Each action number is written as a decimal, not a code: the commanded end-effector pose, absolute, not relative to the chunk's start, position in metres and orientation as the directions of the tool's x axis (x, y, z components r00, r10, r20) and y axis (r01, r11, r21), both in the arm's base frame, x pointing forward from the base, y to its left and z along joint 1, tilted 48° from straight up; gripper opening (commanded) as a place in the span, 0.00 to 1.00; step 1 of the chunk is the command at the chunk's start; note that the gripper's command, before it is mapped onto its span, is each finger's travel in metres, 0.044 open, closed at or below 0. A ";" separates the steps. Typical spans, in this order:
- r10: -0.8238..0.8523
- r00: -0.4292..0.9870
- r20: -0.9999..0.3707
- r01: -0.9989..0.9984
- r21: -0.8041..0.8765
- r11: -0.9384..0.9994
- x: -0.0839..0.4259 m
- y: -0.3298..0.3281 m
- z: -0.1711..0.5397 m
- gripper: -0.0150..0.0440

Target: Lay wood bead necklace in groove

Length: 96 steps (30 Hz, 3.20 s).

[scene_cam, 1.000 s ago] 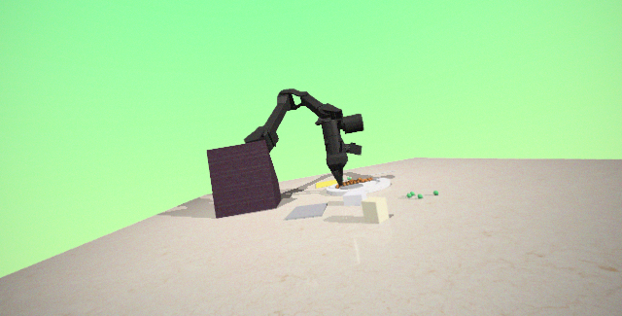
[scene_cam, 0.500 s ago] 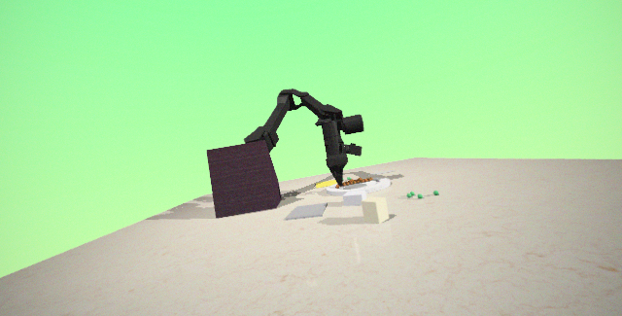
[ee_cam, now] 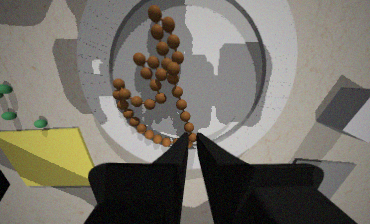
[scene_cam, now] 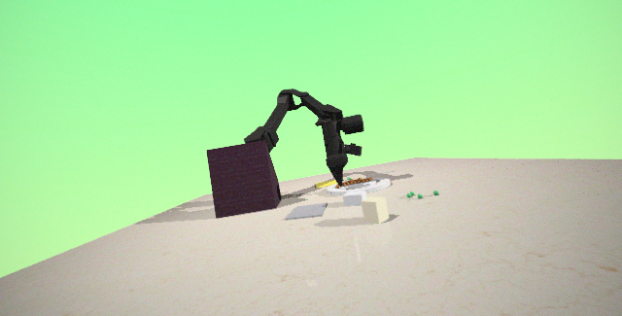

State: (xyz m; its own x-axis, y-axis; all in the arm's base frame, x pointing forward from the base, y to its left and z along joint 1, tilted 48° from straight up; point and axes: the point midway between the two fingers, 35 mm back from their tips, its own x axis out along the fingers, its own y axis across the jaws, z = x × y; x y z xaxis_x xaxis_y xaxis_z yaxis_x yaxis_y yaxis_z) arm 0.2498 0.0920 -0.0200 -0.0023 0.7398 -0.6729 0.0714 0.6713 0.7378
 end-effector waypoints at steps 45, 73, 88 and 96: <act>0.741 -0.002 -0.671 0.070 0.740 0.669 0.240 0.087 -0.025 0.70; 0.742 -0.002 -0.671 0.077 0.739 0.669 0.239 0.083 -0.021 1.00; 0.741 -0.001 -0.672 0.073 0.739 0.670 0.249 0.063 0.003 0.69; 0.741 -0.001 -0.671 0.073 0.739 0.670 0.250 0.073 -0.005 0.46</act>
